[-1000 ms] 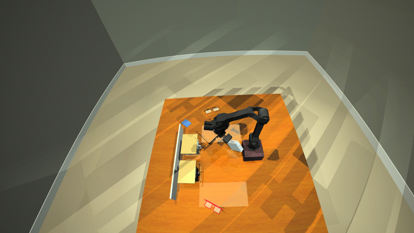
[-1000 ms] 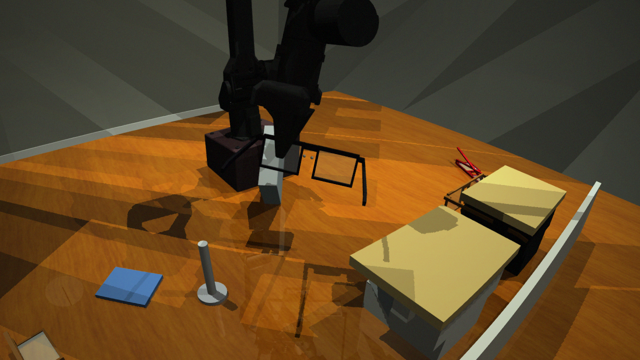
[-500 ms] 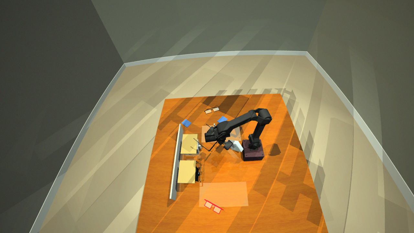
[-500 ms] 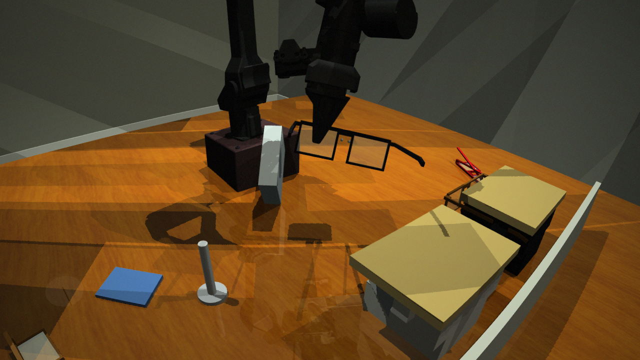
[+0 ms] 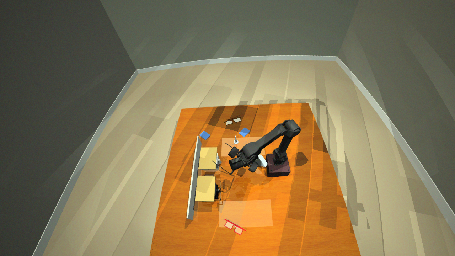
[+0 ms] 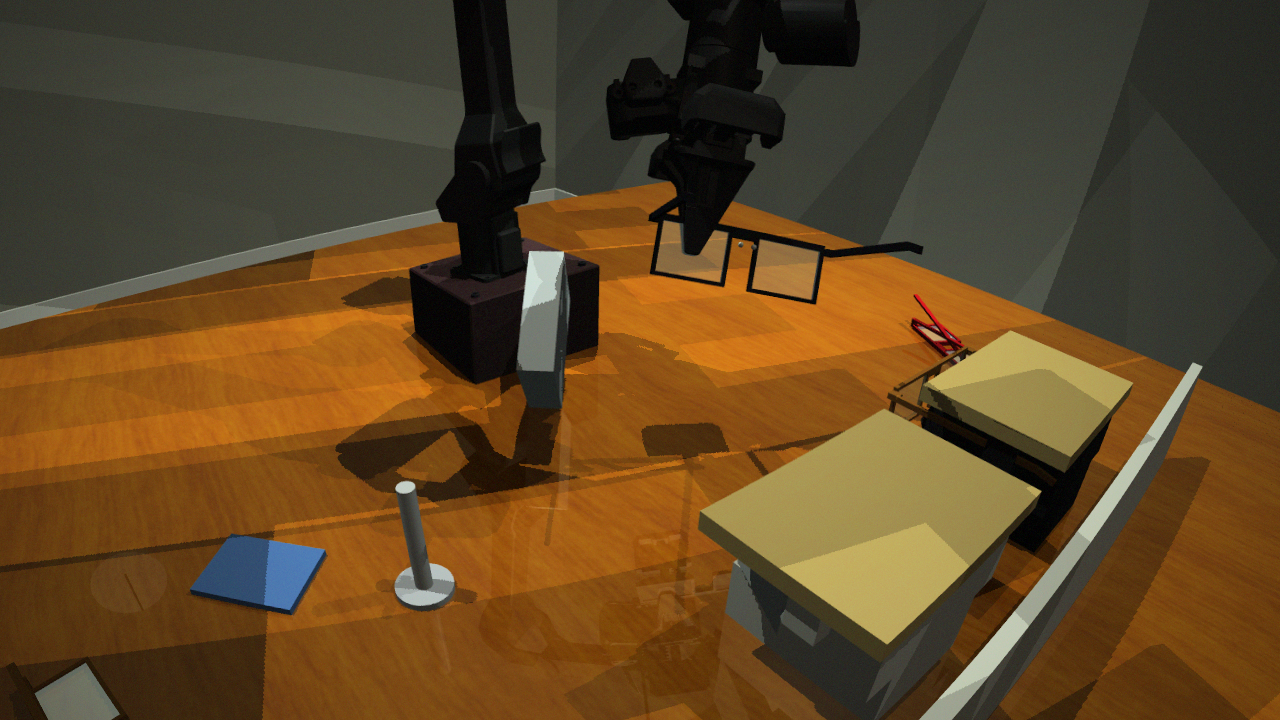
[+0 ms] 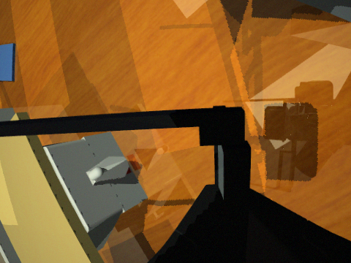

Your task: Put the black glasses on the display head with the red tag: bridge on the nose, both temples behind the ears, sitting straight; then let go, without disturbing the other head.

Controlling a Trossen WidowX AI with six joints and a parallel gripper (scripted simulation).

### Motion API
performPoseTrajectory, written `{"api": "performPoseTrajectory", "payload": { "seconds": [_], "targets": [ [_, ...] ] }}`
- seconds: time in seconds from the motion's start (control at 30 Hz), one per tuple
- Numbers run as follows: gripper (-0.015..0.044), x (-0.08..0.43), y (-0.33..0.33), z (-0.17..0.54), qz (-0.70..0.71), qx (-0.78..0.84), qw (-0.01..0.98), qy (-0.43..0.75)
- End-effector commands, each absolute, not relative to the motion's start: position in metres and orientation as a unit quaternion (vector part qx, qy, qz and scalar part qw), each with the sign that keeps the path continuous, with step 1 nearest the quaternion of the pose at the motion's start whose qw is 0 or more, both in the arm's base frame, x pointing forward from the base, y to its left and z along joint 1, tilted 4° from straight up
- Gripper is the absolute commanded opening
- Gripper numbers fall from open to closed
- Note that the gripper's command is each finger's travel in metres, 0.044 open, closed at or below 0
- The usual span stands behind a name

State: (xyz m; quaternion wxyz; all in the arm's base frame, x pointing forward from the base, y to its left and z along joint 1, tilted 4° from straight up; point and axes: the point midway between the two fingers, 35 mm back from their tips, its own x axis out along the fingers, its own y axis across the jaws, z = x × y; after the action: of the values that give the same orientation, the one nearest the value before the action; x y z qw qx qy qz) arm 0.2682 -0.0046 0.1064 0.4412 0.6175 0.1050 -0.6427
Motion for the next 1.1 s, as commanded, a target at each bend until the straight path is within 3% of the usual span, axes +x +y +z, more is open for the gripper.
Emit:
{"api": "performPoseTrajectory", "payload": {
  "seconds": [0.0,1.07],
  "targets": [
    [0.0000,0.267,0.009,0.111,-0.627,0.622,0.458,0.100],
    [0.0000,0.234,0.126,0.134,-0.472,0.671,0.561,0.113]
  ]
}}
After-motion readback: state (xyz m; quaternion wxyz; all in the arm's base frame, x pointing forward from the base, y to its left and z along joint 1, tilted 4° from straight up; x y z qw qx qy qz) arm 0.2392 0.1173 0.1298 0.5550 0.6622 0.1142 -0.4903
